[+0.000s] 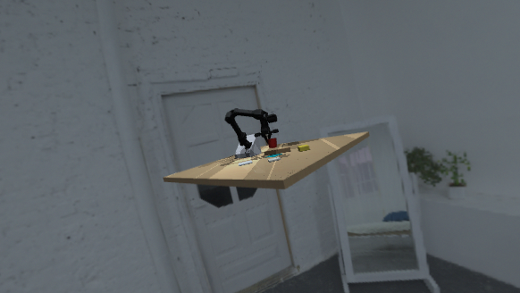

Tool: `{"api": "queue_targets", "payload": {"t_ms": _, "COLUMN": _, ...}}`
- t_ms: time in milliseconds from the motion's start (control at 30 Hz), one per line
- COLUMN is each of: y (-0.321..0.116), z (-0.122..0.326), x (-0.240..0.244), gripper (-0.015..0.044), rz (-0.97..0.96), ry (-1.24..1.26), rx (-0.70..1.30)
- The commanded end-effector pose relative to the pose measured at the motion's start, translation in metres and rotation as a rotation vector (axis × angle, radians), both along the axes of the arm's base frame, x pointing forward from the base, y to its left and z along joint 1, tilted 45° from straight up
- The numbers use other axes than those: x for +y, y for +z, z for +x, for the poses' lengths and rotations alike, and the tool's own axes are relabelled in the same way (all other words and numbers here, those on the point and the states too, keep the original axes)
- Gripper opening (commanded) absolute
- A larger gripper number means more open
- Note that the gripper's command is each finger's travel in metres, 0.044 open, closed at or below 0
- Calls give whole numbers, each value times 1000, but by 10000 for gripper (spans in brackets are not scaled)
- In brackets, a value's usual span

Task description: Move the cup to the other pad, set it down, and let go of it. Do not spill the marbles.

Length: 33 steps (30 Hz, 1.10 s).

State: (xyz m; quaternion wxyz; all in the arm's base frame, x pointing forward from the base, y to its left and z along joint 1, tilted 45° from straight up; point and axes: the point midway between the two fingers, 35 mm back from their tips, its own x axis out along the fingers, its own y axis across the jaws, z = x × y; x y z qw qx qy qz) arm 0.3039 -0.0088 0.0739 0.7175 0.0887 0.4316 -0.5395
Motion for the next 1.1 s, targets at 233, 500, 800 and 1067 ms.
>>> {"api": "queue_targets", "payload": {"t_ms": 233, "y": 26, "z": 14, "x": -20, "gripper": 0, "rz": -4, "ry": 3, "rx": -6}}
{"api": "queue_targets", "payload": {"t_ms": 500, "y": 23, "z": 15, "x": -25, "gripper": 0, "rz": -4, "ry": 3, "rx": -7}}
{"api": "queue_targets", "payload": {"t_ms": 800, "y": 14, "z": 16, "x": -34, "gripper": 0, "rz": -4, "ry": 3, "rx": -7}}
{"api": "queue_targets", "payload": {"t_ms": 1067, "y": 5, "z": 17, "x": -42, "gripper": 0, "rz": -5, "ry": 3, "rx": -7}}
